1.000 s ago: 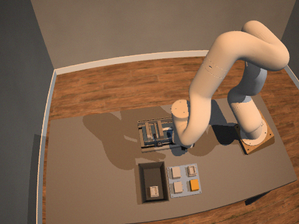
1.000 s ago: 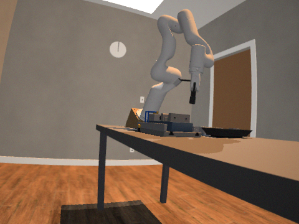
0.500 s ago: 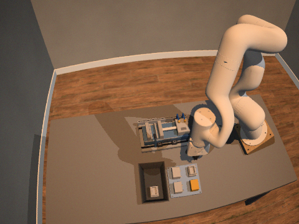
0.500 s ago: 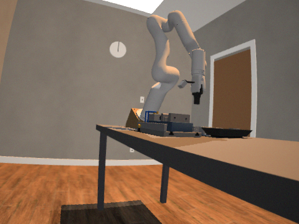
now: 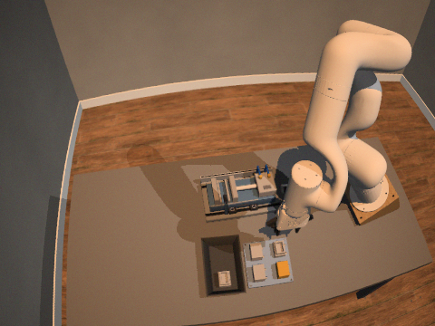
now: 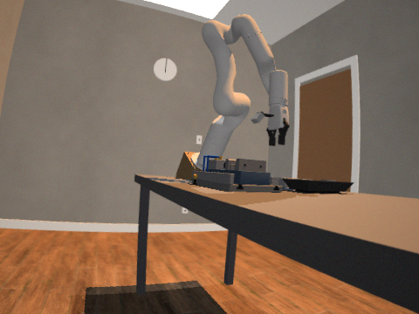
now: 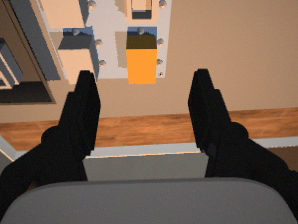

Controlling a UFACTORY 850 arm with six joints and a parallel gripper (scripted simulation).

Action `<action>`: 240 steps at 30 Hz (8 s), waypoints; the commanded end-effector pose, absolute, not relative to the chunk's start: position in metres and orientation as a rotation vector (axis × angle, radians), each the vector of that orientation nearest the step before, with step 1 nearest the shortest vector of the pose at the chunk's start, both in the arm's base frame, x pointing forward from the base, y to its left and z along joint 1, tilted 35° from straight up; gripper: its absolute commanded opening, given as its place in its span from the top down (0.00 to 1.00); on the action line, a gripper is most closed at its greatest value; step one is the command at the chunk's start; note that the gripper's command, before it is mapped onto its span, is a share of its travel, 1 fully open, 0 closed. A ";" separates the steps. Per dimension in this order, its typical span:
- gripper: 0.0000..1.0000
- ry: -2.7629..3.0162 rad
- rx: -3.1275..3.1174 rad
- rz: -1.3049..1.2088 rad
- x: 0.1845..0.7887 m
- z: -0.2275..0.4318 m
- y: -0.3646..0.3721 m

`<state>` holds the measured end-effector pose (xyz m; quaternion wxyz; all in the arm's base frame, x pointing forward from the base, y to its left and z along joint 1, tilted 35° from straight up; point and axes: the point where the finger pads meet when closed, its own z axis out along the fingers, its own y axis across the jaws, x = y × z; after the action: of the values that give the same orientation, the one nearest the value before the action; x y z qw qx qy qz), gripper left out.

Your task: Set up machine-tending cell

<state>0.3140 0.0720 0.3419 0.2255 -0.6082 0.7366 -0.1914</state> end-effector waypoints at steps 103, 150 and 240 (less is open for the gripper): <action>0.31 2.031 -1.676 -0.531 0.391 0.231 0.072; 0.31 2.031 -1.676 -0.531 0.394 0.226 0.072; 1.00 2.031 -1.676 -0.531 0.399 0.218 0.072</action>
<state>0.3992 0.0721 0.2178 0.2255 -0.6078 0.7367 -0.1924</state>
